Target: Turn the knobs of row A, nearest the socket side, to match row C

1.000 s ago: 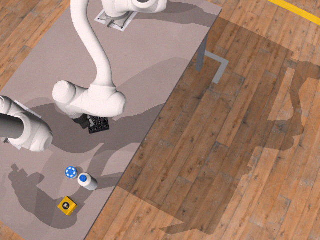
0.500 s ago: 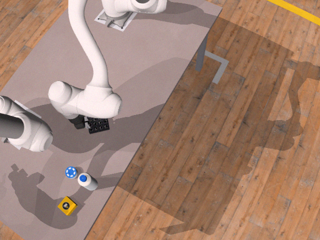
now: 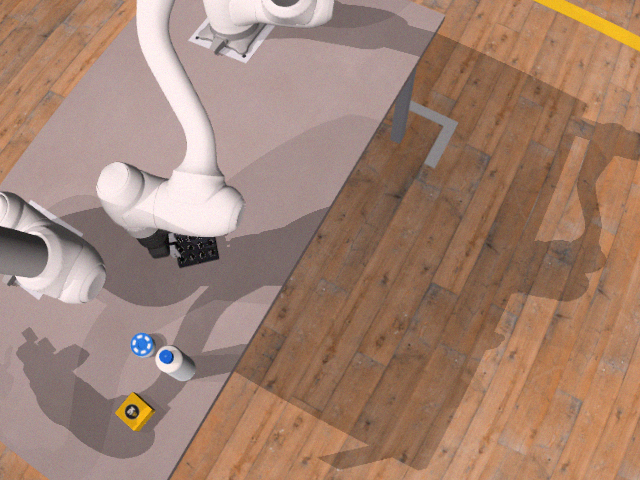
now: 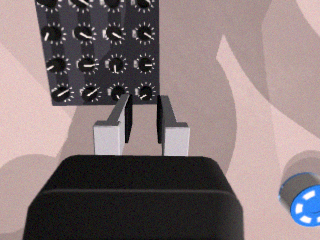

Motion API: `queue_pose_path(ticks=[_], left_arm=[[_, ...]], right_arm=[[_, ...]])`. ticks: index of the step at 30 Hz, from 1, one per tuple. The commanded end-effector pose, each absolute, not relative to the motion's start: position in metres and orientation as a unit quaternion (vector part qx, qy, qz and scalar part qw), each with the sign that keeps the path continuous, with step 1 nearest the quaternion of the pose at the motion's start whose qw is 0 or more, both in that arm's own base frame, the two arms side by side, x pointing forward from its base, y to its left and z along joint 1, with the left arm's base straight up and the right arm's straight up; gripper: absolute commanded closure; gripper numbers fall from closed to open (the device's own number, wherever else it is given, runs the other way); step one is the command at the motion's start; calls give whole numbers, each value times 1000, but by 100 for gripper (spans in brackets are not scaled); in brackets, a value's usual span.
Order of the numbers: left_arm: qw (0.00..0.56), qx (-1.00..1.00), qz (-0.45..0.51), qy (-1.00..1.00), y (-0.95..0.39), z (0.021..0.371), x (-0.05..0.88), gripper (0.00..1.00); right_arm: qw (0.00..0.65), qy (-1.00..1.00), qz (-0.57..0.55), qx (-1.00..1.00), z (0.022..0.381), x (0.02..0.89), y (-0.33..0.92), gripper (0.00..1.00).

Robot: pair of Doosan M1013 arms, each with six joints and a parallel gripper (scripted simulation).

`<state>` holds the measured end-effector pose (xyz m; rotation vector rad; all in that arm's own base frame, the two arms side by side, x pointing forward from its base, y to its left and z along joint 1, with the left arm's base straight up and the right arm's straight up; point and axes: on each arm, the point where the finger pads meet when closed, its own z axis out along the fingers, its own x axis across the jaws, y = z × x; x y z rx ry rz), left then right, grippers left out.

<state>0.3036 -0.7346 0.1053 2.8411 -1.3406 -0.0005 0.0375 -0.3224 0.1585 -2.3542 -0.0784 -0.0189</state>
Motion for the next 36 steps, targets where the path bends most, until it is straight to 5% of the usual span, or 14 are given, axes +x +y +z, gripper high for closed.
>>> queue_pose_path(ticks=[1,36], left_arm=[[1,904,1,-427,-735,107,304,54],[1,904,1,-427,-735,102,304,54]], right_arm=[[383,-31,-8,-923,159,38,-323,0],[383,-31,-8,-923,159,38,-323,0]])
